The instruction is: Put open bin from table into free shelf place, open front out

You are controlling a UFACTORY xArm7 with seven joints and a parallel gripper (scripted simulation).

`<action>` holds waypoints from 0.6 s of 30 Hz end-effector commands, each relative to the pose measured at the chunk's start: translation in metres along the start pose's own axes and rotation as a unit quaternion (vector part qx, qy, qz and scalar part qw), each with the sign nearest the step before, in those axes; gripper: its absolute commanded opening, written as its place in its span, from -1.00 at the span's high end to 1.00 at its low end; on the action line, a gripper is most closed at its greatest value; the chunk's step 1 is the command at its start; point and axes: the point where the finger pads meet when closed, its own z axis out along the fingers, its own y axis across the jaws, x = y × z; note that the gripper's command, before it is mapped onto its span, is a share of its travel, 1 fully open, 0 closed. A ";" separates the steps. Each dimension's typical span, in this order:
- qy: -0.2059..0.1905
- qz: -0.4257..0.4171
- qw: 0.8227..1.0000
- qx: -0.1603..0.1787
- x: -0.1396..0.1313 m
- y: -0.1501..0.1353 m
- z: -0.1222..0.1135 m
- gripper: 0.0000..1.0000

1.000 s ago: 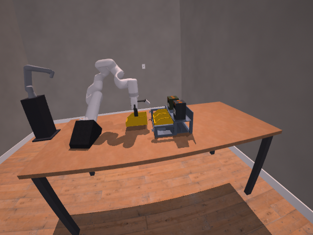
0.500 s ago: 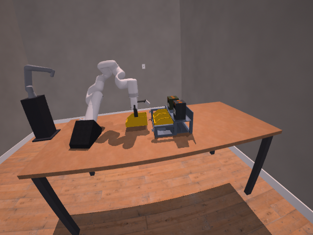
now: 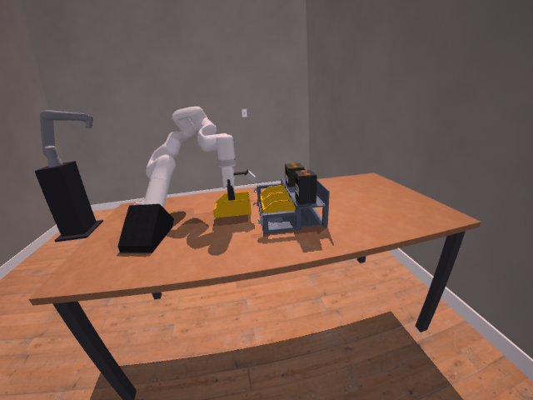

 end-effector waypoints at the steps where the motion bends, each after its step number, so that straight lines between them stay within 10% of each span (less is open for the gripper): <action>1: 0.000 0.000 1.000 0.002 0.000 0.013 -0.001 1.00; 18: 0.000 0.000 1.000 0.002 -0.001 0.028 -0.001 1.00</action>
